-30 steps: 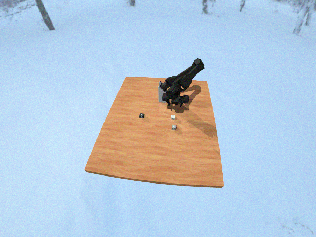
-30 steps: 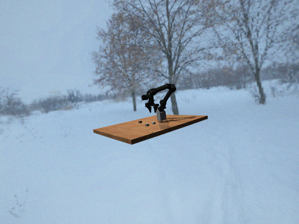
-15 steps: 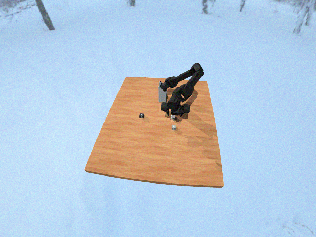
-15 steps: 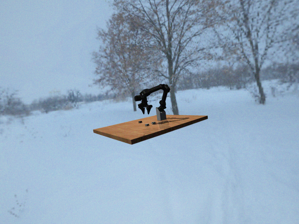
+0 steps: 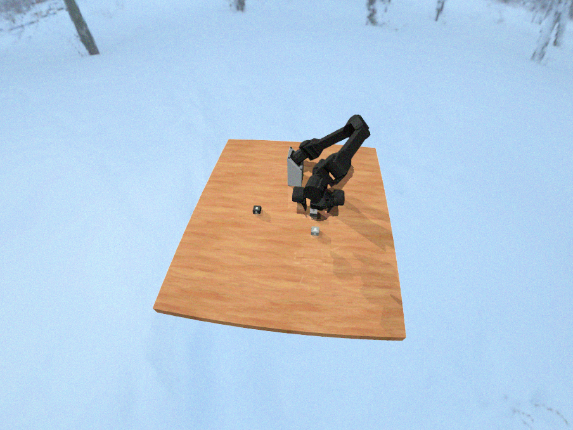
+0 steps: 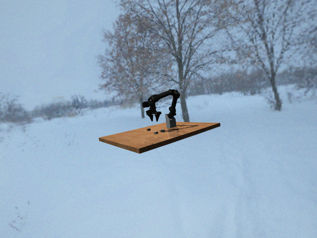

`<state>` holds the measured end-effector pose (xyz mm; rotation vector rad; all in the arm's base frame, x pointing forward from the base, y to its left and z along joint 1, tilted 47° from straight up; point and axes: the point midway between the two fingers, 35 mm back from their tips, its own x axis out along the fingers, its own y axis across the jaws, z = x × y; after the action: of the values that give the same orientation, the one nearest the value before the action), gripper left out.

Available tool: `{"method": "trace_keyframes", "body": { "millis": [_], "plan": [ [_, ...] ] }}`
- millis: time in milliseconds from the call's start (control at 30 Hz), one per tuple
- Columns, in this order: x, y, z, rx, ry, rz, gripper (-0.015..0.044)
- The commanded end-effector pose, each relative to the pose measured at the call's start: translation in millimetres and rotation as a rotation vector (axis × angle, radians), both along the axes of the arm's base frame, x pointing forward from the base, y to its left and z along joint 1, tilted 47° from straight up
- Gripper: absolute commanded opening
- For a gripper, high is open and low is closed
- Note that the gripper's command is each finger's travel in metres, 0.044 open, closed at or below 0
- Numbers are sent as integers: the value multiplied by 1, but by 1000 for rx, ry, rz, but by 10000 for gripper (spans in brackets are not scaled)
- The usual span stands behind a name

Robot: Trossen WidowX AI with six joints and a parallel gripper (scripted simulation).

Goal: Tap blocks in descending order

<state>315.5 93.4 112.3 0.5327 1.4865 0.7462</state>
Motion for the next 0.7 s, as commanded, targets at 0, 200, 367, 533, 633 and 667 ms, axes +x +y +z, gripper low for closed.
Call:
{"method": "trace_keyframes", "body": {
  "millis": [0, 200, 367, 533, 633, 667],
  "plan": [
    [0, -1, -2, 5, 8, -4, 400],
    [2, -67, -66, -36, 46, -47, 400],
    [-13, -117, -114, -44, 61, -56, 400],
    [-48, -172, -172, -25, 23, -18, 400],
    [-63, -186, -189, -11, 9, -5, 400],
    [-65, -187, -191, -9, 8, -4, 400]
  ]
}}
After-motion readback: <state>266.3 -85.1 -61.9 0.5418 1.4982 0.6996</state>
